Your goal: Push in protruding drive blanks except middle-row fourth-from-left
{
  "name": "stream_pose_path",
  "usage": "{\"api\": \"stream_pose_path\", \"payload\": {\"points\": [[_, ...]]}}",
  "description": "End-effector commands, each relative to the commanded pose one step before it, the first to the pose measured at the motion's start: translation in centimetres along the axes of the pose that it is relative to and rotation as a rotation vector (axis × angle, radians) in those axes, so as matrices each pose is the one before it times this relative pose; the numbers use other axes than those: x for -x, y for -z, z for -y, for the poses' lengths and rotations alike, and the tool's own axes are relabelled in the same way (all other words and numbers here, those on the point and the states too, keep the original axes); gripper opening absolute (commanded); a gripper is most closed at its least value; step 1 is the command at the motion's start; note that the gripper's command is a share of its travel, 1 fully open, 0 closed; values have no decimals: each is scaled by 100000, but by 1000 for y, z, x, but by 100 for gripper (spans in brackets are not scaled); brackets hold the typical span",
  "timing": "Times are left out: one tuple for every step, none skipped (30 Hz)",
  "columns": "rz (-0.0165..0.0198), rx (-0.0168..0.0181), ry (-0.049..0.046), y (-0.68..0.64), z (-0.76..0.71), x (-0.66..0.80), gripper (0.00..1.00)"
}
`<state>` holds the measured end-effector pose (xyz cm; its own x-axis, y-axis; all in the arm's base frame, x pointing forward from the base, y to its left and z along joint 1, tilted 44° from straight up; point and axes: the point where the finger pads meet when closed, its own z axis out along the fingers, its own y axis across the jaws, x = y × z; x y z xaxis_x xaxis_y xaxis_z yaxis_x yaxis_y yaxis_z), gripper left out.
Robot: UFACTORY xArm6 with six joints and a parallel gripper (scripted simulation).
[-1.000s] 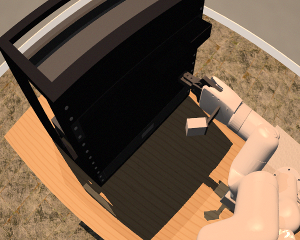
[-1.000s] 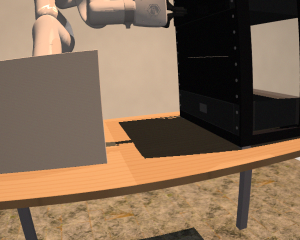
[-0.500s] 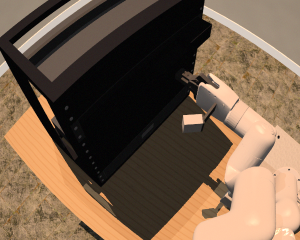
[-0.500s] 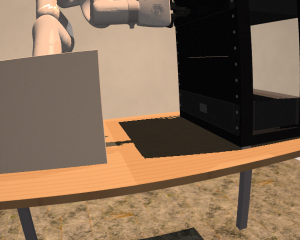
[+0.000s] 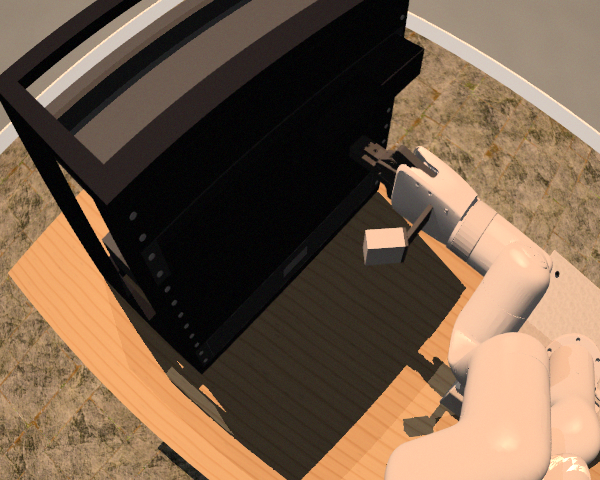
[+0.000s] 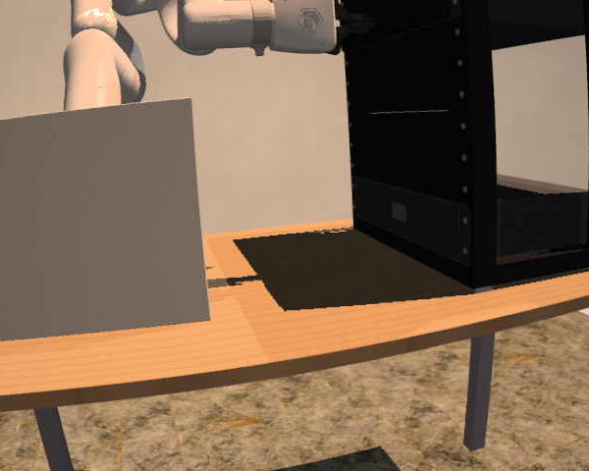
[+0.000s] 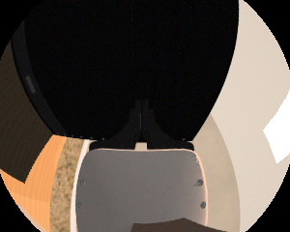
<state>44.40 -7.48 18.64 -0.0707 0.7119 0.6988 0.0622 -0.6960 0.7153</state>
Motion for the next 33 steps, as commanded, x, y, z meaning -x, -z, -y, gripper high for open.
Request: {"api": "stream_pose_path", "payload": {"points": [[-112,237,116,-69,-130,-25,0],[0,0,0,-38,0,0,0],[0,0,0,-84,1,-1,0],[0,0,0,-128,1,-2,0],[0,0,0,-159,2,-2,0],[0,0,0,0,0,0,0],[0,0,0,0,0,0,0],[0,0,0,-170,2,-2,0],[0,0,0,-158,2,-2,0],[0,0,0,-127,1,-2,0],[0,0,0,-84,1,-1,0],[0,0,0,-38,1,-1,0],[0,0,0,-7,0,0,0],[0,0,0,0,0,0,0],[0,0,0,0,0,0,0],[0,0,0,0,0,0,0],[0,0,0,0,0,0,0],[0,0,0,0,0,0,0],[0,0,0,0,0,0,0],[0,0,0,-7,0,0,0],[0,0,0,-38,0,0,0],[0,0,0,-84,0,0,0],[0,0,0,0,0,0,0],[0,0,0,0,0,0,0],[0,0,0,-128,0,-1,0],[0,0,0,-159,0,-1,0],[0,0,0,-170,0,-1,0],[0,0,0,-158,0,-1,0],[0,0,0,-127,0,0,0],[0,0,0,-84,0,0,0],[0,0,0,-38,0,0,0],[0,0,0,-7,0,0,0],[0,0,0,0,0,0,0]]}}
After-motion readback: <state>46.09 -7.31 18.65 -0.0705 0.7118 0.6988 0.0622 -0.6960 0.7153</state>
